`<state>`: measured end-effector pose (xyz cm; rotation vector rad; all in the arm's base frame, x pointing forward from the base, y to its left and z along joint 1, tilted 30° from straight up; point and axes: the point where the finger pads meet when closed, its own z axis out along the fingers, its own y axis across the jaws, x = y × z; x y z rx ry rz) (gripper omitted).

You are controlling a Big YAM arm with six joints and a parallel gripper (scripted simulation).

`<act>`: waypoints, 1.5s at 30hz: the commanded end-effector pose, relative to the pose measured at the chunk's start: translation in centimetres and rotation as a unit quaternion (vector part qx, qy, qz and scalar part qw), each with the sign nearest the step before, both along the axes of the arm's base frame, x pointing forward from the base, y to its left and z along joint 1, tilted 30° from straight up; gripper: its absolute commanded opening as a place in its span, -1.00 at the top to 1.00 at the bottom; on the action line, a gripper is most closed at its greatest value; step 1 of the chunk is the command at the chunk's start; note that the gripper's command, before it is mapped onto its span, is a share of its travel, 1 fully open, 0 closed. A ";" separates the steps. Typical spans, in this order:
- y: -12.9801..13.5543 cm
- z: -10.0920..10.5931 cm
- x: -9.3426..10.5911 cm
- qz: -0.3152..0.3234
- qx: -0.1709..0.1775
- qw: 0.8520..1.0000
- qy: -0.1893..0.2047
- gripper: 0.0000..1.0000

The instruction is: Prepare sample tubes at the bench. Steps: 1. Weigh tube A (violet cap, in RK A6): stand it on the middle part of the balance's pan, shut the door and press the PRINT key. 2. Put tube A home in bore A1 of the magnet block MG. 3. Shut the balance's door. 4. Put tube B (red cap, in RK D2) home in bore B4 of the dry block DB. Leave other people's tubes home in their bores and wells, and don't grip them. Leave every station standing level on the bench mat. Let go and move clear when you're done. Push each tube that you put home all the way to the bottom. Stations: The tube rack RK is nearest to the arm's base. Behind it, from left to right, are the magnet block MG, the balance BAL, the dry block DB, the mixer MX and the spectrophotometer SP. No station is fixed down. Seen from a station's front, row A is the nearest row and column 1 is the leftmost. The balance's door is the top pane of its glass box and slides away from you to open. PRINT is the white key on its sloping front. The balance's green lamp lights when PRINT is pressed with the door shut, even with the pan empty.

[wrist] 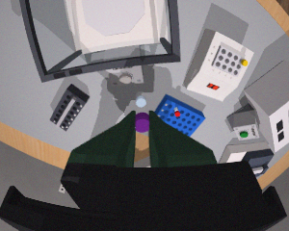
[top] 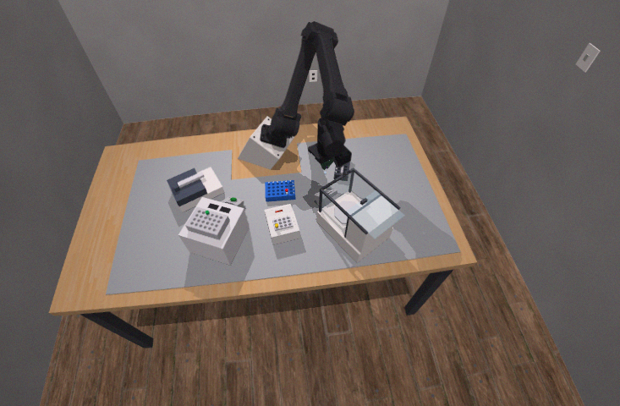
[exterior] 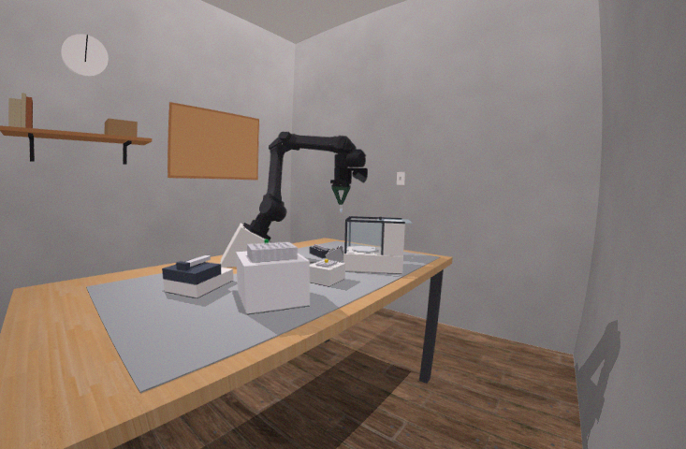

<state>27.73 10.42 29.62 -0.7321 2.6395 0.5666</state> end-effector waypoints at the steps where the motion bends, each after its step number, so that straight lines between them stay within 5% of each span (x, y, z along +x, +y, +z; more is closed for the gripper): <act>1: 2.3 3.2 2.8 -0.013 0.006 1.000 -0.019 0.82; 15: 9.9 8.1 6.9 0.050 -0.005 0.998 -0.049 0.82; 33: 8.1 6.1 5.4 0.048 -0.012 0.998 -0.034 0.82; 45: 8.5 6.9 5.7 0.049 -0.009 0.998 -0.041 0.82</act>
